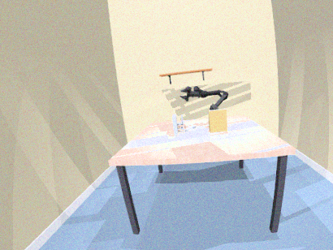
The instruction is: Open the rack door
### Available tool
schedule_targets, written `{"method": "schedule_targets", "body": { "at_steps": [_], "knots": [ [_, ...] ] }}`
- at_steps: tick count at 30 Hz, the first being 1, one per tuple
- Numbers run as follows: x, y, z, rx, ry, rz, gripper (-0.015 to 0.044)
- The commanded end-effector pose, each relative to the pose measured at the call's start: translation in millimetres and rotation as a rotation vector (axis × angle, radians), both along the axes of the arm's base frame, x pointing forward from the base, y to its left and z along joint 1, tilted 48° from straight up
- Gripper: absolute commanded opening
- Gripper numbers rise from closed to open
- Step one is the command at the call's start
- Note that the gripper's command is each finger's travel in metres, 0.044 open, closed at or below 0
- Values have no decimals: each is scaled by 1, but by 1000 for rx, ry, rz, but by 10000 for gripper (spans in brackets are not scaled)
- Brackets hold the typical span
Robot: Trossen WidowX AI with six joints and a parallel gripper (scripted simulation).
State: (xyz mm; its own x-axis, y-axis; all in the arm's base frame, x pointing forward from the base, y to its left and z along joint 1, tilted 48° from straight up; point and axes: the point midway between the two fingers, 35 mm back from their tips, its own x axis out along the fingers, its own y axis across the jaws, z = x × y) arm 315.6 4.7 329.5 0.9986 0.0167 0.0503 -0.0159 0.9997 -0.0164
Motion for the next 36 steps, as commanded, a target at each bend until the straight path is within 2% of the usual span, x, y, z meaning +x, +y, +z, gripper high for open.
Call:
{"method": "schedule_targets", "body": {
  "at_steps": [1, 5, 20, 36],
  "knots": [
    [1, 0, -1, 1, 5, -1, 374],
    [13, 0, -14, 27, 95, -21, 282],
    [48, -3, -80, 74, 499, -151, 282],
    [54, -7, -143, 12, 897, -331, 282]
  ]
}}
